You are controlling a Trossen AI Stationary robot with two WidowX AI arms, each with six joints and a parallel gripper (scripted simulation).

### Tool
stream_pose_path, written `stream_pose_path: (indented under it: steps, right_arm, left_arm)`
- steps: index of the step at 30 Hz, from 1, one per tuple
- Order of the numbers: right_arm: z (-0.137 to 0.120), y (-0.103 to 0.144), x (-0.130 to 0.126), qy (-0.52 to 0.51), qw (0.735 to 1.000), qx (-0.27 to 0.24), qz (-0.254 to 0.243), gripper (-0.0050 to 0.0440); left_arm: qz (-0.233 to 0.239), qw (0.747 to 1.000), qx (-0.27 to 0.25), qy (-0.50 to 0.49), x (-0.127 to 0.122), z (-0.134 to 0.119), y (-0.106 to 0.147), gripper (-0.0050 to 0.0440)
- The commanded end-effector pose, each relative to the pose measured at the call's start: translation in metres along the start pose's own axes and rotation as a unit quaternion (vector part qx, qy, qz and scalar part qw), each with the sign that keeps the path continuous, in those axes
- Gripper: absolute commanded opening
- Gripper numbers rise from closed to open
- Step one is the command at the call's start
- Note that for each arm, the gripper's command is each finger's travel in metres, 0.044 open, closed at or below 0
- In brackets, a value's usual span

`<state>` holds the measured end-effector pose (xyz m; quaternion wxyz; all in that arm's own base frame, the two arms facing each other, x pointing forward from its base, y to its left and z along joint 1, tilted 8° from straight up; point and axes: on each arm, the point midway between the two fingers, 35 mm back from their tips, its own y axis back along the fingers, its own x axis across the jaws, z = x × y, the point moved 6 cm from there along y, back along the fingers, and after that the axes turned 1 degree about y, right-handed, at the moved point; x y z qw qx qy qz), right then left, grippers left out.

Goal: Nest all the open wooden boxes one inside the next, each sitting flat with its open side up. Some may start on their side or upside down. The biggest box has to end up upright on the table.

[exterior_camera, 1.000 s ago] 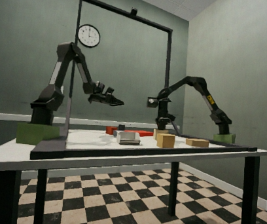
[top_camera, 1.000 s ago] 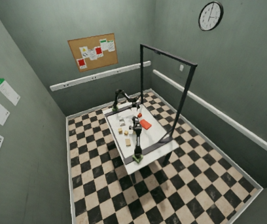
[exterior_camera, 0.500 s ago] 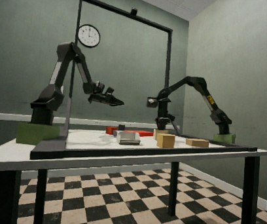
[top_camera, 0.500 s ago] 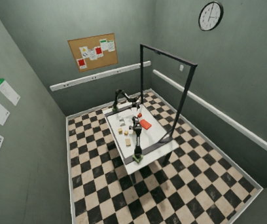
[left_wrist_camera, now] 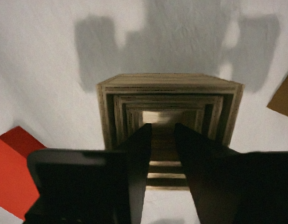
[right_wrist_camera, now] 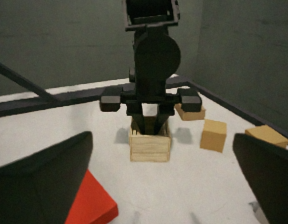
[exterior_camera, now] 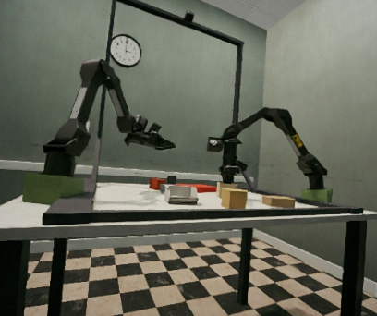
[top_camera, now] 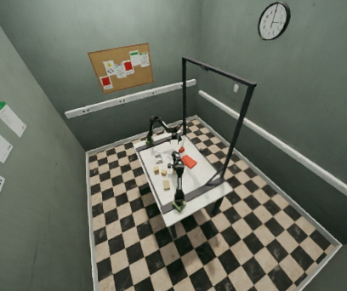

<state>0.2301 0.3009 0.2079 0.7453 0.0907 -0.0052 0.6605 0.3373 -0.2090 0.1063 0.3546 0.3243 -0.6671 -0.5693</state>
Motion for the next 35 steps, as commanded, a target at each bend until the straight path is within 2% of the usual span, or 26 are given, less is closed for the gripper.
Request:
stream_pose_path:
  steps: [1, 3, 13, 21, 24, 28, 35]
  right_arm:
    - [0.005, 0.002, -0.001, -0.006, 1.0, -0.003, 0.001, 0.04]
    - [0.005, 0.002, -0.001, -0.006, 1.0, -0.003, 0.001, 0.04]
    - [0.005, 0.002, -0.001, -0.006, 1.0, -0.003, 0.001, 0.04]
    - [0.005, 0.002, -0.001, -0.006, 1.0, -0.003, 0.001, 0.04]
    - [0.005, 0.002, -0.001, -0.006, 1.0, -0.003, 0.001, 0.04]
    - [0.005, 0.002, -0.001, -0.006, 1.0, -0.003, 0.001, 0.04]
    - [0.005, 0.002, -0.001, -0.006, 1.0, -0.003, 0.001, 0.04]
  left_arm:
    - [-0.001, 1.0, 0.017, -0.002, 0.001, -0.003, 0.011, 0.0064]
    - [-0.001, 1.0, 0.017, -0.002, 0.001, -0.003, 0.011, 0.0064]
    - [-0.001, 1.0, 0.017, -0.002, 0.001, -0.003, 0.011, 0.0]
    - [-0.001, 1.0, 0.018, -0.008, 0.001, -0.004, 0.012, 0.0]
    - [-0.003, 0.998, 0.029, -0.062, 0.001, -0.006, 0.024, 0.0]
    - [-0.006, 0.982, 0.028, -0.185, 0.001, -0.007, 0.034, -0.0002]
    - [-0.008, 0.938, 0.022, -0.346, 0.0, -0.007, 0.041, -0.0005]
